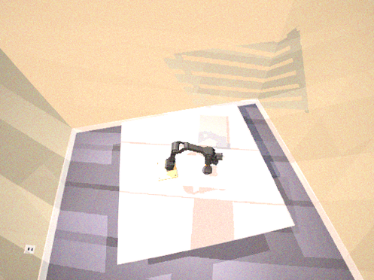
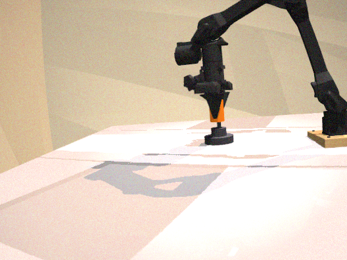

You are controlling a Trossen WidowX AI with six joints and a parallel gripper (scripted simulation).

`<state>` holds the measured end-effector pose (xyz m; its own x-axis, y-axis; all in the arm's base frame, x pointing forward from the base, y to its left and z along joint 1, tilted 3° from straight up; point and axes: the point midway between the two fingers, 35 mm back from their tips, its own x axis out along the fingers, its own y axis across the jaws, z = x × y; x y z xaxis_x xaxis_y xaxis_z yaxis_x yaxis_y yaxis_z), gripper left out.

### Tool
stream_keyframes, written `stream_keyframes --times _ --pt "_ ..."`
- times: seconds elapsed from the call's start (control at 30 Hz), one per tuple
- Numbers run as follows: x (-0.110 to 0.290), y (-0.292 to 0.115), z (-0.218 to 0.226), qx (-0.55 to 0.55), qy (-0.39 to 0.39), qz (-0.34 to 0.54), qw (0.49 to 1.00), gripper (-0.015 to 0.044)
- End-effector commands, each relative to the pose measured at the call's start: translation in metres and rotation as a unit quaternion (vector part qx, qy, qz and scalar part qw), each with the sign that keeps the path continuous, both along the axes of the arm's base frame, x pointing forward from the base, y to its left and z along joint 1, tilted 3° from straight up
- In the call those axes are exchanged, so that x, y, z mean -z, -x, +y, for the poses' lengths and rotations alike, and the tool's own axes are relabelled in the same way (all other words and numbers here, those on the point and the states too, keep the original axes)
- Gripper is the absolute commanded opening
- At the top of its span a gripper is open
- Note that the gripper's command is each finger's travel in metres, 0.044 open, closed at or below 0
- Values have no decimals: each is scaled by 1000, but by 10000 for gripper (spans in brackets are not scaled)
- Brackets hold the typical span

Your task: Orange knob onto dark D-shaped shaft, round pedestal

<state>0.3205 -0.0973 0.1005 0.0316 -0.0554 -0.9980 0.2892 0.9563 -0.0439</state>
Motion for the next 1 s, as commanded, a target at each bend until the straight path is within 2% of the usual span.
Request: stream_keyframes --times 0.0,0.8,0.97 --pt "1 0 0 2 1 0 1000 0" --pt "-4 3 1 2 1 0 1000 0" --pt "-4 3 1 65 -1 -3 998 0"
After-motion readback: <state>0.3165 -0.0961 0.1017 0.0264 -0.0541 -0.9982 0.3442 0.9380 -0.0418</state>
